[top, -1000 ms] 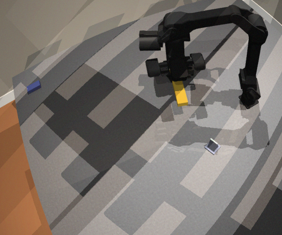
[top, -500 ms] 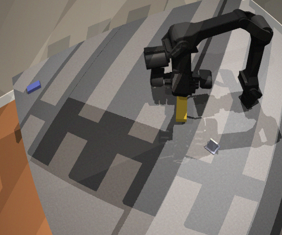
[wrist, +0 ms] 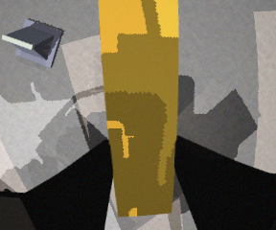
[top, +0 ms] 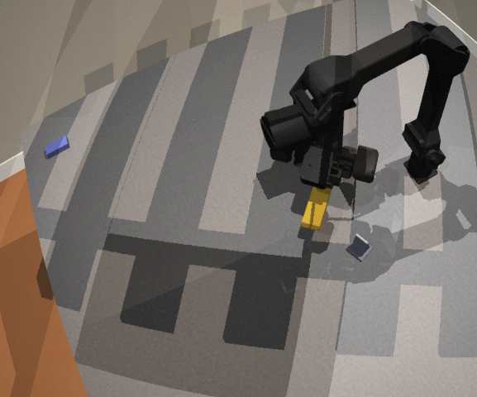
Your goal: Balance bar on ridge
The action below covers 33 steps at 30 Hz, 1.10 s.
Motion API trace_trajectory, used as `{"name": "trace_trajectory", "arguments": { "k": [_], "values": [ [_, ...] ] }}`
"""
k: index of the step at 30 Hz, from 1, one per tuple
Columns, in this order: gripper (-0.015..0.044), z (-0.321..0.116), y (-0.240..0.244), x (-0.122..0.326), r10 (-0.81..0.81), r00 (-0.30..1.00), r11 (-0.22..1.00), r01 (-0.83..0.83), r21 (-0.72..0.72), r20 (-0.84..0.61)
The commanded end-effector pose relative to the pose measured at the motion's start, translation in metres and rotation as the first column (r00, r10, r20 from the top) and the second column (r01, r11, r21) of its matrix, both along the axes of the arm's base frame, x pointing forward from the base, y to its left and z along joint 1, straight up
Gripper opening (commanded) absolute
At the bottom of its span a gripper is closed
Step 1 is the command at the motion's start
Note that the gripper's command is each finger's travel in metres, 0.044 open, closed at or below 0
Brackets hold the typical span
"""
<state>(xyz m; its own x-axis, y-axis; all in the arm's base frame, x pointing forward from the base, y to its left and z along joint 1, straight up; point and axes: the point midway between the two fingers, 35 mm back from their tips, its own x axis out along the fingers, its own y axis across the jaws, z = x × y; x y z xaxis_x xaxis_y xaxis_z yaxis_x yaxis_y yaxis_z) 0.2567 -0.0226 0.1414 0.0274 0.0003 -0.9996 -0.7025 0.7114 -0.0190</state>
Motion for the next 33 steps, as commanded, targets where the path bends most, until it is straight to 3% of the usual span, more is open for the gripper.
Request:
{"name": "trace_trajectory", "arguments": {
  "k": [1,22,33],
  "values": [
    [0.0000,0.000,0.014,-0.004,-0.060,0.998,0.998,0.060,0.000,-0.002],
    [0.0000,-0.001,0.089,-0.035,-0.367,0.930,0.930,0.367,0.014,-0.009],
    [0.0000,-0.005,0.104,-0.045,-0.420,0.907,0.907,0.420,0.016,-0.011]
  ]
}}
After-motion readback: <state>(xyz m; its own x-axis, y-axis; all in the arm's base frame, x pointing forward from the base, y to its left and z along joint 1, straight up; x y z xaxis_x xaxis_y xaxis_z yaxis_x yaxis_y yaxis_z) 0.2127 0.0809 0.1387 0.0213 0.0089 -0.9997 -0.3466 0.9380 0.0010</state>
